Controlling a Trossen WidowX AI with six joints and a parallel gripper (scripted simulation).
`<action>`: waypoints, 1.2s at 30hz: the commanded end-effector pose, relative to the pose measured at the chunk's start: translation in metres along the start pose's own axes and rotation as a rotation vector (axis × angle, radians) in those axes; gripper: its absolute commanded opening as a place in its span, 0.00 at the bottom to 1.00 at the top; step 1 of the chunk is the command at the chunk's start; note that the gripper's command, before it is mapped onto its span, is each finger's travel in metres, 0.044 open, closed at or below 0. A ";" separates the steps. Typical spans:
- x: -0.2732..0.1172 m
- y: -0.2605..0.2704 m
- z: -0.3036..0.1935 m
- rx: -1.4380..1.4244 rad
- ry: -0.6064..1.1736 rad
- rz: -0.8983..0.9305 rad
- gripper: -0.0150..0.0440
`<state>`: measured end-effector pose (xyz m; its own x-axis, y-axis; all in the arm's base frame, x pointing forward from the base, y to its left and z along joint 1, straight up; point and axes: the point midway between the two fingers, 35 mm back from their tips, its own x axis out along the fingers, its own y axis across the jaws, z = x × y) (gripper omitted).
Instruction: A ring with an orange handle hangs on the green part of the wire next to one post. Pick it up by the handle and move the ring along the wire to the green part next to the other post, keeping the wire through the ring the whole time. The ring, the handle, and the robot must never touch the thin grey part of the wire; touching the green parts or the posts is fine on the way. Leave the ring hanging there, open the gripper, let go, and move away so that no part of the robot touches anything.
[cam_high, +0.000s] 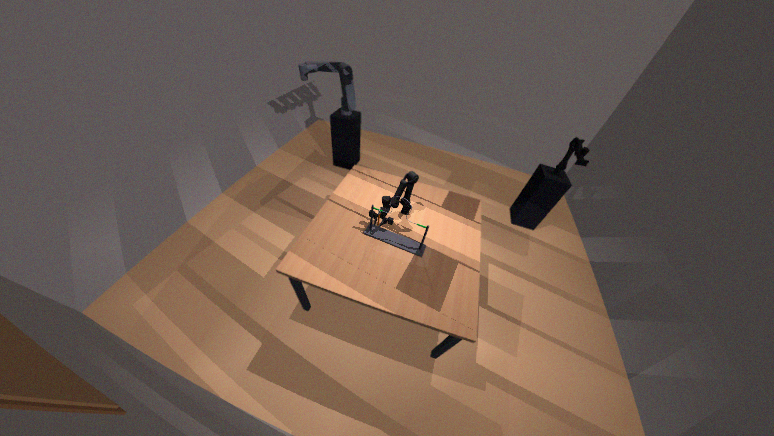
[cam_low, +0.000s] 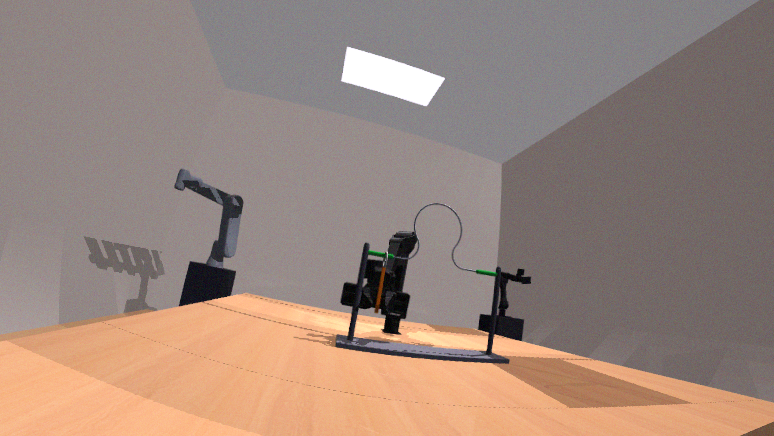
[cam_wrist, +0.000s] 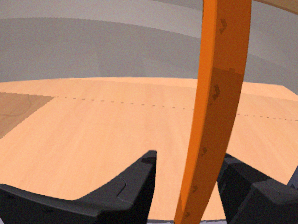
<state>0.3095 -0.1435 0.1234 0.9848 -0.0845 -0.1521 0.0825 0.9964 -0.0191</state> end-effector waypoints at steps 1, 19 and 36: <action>0.006 0.000 -0.004 0.010 0.007 -0.004 0.53; 0.006 0.000 -0.004 0.010 0.007 -0.004 0.53; 0.006 0.001 -0.003 0.004 0.004 0.001 0.44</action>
<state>0.3149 -0.1431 0.1200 0.9842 -0.0837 -0.1558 0.0823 0.9965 -0.0152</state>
